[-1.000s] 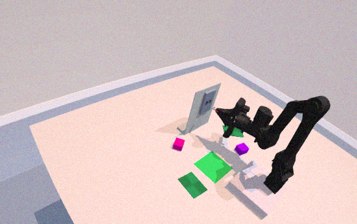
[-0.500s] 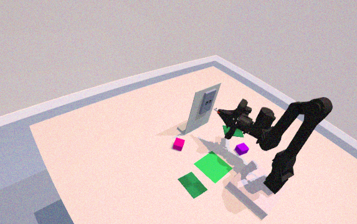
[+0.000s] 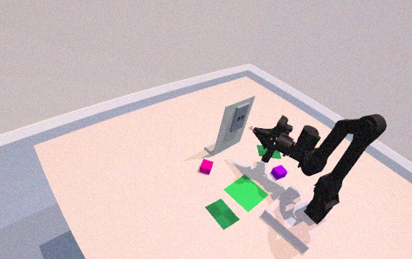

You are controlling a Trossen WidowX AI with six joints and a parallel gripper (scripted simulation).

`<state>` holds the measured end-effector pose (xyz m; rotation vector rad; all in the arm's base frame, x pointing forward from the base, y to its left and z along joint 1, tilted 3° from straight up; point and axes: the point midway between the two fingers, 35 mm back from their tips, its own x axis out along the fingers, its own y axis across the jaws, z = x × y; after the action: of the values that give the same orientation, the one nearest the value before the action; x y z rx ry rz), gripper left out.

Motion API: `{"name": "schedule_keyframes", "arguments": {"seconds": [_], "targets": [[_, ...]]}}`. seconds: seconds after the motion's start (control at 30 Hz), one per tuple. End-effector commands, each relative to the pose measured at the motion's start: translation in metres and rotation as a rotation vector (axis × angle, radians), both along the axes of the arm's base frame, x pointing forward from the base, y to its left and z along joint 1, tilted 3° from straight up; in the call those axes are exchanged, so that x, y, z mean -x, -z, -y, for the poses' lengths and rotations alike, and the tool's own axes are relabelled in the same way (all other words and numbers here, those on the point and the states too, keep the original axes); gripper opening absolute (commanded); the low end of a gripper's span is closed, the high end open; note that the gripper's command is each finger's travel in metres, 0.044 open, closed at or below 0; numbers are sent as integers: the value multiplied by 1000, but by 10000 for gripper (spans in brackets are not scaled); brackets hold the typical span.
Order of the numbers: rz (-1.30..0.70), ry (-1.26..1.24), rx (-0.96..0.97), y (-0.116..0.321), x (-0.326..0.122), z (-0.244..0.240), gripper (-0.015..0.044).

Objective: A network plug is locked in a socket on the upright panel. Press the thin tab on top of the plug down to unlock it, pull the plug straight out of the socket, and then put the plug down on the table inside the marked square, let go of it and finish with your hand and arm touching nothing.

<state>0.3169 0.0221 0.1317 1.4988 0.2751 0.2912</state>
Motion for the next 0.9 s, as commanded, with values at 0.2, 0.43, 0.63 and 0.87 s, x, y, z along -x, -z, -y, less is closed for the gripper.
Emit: {"name": "schedule_keyframes", "arguments": {"seconds": [0.2, 0.43, 0.63, 0.87], "targets": [[0, 0, 0, -8, 0, -1, 0], [0, -1, 0, -17, 2, -1, 0], [0, -1, 0, -24, 3, -2, 0], [-1, -1, 1, -33, 6, -3, 0]]}}
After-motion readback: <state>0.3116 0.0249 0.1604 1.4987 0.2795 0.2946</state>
